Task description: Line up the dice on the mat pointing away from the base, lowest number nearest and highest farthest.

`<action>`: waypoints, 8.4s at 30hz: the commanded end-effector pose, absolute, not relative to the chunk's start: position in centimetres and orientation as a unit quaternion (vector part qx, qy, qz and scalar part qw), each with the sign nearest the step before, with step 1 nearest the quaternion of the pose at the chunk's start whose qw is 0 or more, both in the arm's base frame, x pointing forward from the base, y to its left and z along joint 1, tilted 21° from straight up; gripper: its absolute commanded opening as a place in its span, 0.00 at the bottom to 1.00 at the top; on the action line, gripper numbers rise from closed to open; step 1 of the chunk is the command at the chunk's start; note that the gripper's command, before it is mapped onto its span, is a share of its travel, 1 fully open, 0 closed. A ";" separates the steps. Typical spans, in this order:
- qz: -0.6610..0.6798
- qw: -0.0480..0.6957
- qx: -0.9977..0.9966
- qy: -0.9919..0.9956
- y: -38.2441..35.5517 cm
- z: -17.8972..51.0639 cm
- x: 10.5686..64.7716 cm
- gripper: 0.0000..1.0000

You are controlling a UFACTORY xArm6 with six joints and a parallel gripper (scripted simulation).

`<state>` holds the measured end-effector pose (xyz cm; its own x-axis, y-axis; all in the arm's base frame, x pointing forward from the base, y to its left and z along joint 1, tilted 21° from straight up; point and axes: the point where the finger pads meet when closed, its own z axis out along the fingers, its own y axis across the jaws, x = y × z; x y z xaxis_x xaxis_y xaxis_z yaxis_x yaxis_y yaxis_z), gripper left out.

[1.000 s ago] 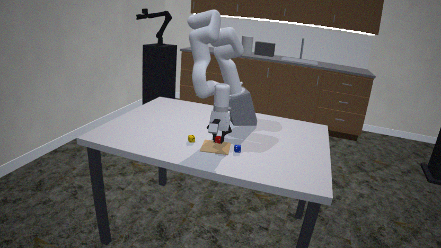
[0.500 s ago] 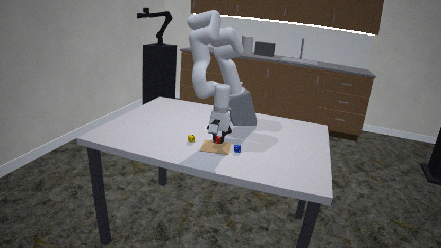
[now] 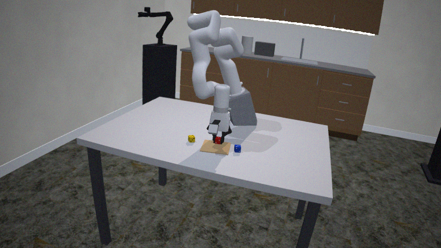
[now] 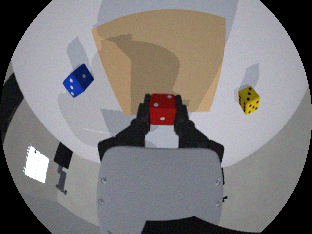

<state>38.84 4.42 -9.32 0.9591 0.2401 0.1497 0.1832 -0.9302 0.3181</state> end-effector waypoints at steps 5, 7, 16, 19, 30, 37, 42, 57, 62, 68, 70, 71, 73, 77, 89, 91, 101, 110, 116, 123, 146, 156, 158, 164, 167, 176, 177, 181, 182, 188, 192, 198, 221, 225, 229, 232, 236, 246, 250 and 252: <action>0.095 0.152 0.978 0.108 4.5 -9.2 38.9 0.27; 0.095 0.152 0.978 0.108 4.5 -9.2 38.9 0.27; 0.095 0.152 0.978 0.108 4.5 -9.2 38.9 0.27; 0.095 0.152 0.978 0.108 4.5 -9.2 38.9 0.27; 0.095 0.152 0.978 0.108 4.5 -9.2 38.9 0.31; 0.095 0.152 0.978 0.108 4.5 -9.2 38.9 0.39; 0.095 0.152 0.978 0.108 4.5 -9.2 38.9 0.47; 0.095 0.152 0.978 0.108 4.6 -8.9 38.9 0.47; 0.095 0.152 0.978 0.108 5.1 -7.2 38.5 0.47; 0.095 0.152 0.978 0.108 5.6 -5.3 38.0 0.47; 0.095 0.152 0.978 0.108 5.9 -4.3 37.8 0.47; 0.095 0.152 0.978 0.108 6.1 -3.8 37.7 0.47; 0.095 0.152 0.978 0.108 6.4 -2.9 37.5 0.47; 0.095 0.152 0.978 0.108 6.8 -1.5 37.1 0.47; 0.095 0.152 0.978 0.108 7.0 -0.8 37.0 1.00; 0.095 0.152 0.978 0.108 7.0 -0.8 37.0 1.00; 0.095 0.152 0.978 0.108 7.0 -0.8 37.0 1.00; 0.096 0.151 0.979 0.097 7.1 -0.9 37.1 1.00; 0.112 0.140 0.984 -0.009 8.9 -1.3 37.9 1.00; 0.125 0.129 0.979 -0.099 10.4 -1.8 38.4 1.00; 0.160 0.079 0.888 -0.423 16.7 -3.8 39.7 1.00; 0.166 0.067 0.852 -0.491 18.2 -4.3 39.7 1.00; 0.166 0.066 0.852 -0.492 18.2 -4.3 39.7 0.47; 0.166 0.066 0.852 -0.492 18.2 -4.3 39.7 0.47; 0.166 0.066 0.852 -0.492 18.2 -4.3 39.7 0.47; 0.166 0.066 0.852 -0.492 18.2 -4.3 39.7 0.47; 0.166 0.066 0.852 -0.492 18.2 -4.3 39.7 0.47; 0.166 0.066 0.852 -0.492 18.2 -4.3 39.7 0.47; 0.166 0.066 0.852 -0.492 18.2 -4.3 39.7 0.47; 0.166 0.066 0.852 -0.492 18.2 -4.3 39.7 0.47; 0.166 0.066 0.852 -0.492 18.2 -4.3 39.7 0.47; 0.166 0.066 0.852 -0.492 18.2 -4.3 39.7 0.47; 0.166 0.066 0.852 -0.492 17.7 -6.2 40.1 0.47; 0.166 0.066 0.852 -0.492 17.5 -6.8 40.3 0.47; 0.166 0.066 0.852 -0.492 17.4 -7.4 40.4 0.47; 0.166 0.066 0.852 -0.492 17.2 -7.8 40.5 0.47; 0.166 0.066 0.852 -0.492 17.1 -8.4 40.6 0.47; 0.166 0.066 0.852 -0.492 16.9 -9.1 40.8 0.47; 0.166 0.066 0.852 -0.492 16.8 -9.2 40.8 0.47; 0.166 0.066 0.852 -0.492 16.8 -9.3 40.8 0.47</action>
<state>40.69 16.76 -9.27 0.4614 -0.8157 0.3489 -0.8608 -0.5068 -0.0467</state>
